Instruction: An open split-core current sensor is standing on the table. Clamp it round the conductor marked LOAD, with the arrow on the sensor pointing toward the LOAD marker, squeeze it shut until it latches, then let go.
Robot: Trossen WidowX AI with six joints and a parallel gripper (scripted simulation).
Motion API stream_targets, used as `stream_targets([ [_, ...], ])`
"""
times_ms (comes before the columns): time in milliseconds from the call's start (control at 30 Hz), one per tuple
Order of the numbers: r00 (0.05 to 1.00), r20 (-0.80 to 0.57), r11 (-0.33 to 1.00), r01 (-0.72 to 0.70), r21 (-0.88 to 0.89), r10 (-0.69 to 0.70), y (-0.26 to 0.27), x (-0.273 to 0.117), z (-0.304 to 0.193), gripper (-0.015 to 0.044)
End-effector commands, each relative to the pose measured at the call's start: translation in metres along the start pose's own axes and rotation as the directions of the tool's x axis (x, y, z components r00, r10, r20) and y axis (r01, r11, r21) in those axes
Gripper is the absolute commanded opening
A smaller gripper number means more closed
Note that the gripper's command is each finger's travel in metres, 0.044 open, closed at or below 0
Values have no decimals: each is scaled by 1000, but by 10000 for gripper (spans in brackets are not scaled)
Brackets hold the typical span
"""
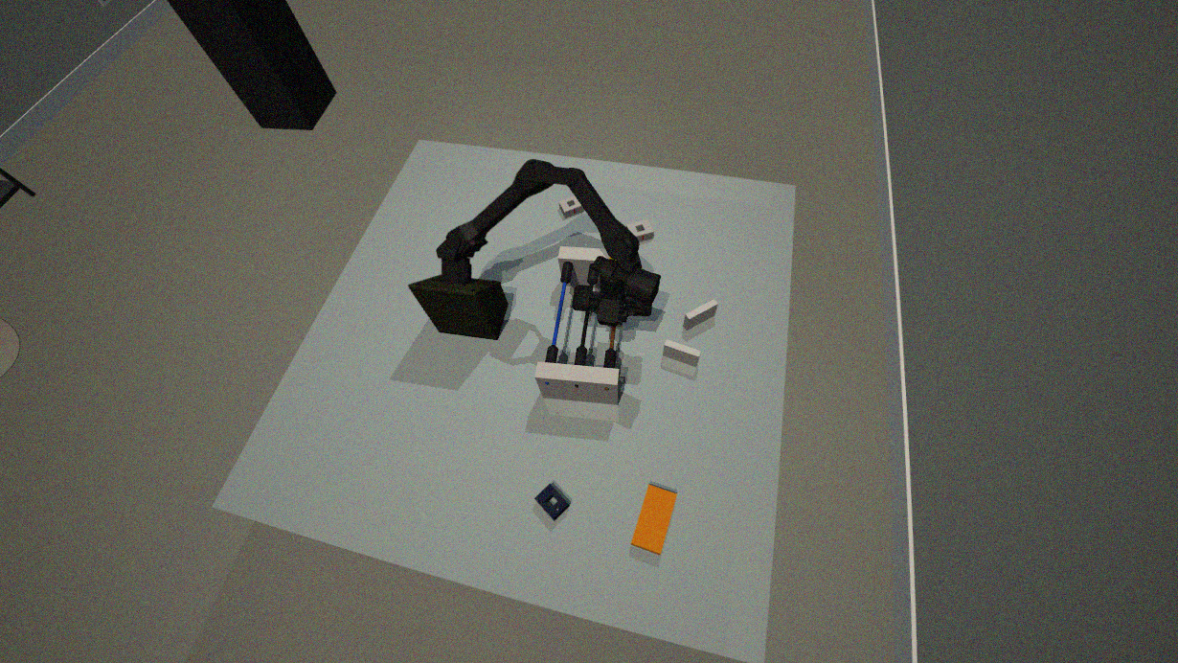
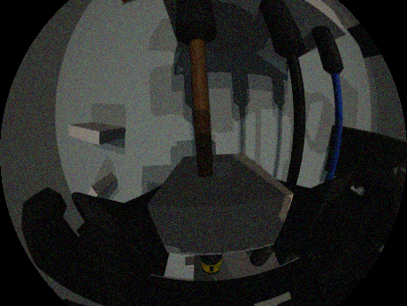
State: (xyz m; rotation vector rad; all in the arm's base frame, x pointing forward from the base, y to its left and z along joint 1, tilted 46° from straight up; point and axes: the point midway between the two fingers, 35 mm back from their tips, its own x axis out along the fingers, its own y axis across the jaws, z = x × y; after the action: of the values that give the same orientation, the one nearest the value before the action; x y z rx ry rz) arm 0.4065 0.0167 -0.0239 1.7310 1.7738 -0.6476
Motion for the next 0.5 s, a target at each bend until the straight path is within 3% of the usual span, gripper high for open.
stream_targets([
  [0,1000,4,1000,4,-1,-4,-1,0,0,0],
  [467,999,0,999,-43,0,43,6,0,0,0],
])
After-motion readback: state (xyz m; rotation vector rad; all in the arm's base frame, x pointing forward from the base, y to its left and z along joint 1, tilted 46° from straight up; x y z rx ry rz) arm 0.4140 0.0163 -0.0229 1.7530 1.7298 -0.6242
